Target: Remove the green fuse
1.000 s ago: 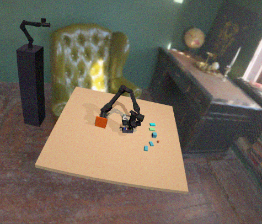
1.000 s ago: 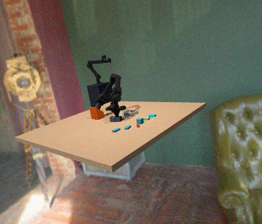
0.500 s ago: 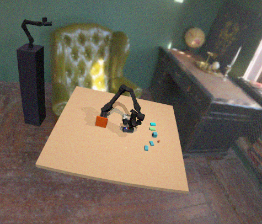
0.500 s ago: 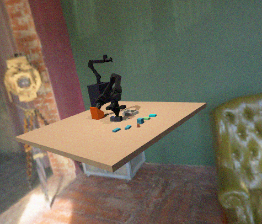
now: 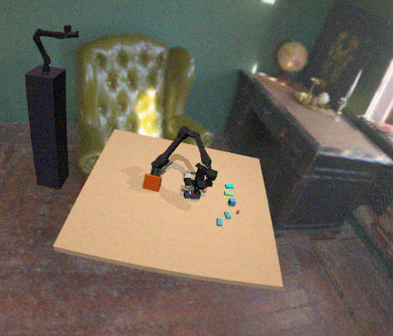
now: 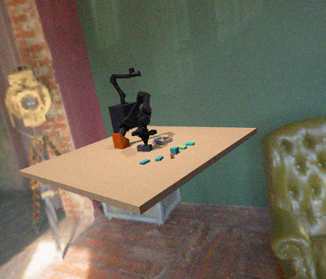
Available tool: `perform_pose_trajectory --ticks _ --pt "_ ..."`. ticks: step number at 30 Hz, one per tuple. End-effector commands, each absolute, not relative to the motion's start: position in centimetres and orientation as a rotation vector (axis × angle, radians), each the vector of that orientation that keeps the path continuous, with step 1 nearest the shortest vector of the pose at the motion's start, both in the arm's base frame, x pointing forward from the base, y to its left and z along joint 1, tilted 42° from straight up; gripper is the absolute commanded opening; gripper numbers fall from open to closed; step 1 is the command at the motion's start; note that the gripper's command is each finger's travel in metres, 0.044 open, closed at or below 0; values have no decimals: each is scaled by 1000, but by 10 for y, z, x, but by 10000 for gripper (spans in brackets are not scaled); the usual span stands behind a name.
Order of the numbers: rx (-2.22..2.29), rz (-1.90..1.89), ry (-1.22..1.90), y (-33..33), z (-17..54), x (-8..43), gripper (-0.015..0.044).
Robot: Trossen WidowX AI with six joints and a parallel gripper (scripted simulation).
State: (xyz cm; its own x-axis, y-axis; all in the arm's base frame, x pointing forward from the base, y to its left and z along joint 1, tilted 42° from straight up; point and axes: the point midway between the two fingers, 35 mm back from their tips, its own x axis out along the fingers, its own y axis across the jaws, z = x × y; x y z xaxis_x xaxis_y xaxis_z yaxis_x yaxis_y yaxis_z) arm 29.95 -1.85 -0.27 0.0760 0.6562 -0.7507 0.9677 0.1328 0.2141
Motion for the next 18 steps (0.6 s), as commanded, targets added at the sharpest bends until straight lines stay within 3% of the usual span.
perform_pose_trajectory --ticks 1,18 --pt "1591 -518 1654 -20 -1 299 0" --pt "1592 -518 1655 -25 5 299 0"
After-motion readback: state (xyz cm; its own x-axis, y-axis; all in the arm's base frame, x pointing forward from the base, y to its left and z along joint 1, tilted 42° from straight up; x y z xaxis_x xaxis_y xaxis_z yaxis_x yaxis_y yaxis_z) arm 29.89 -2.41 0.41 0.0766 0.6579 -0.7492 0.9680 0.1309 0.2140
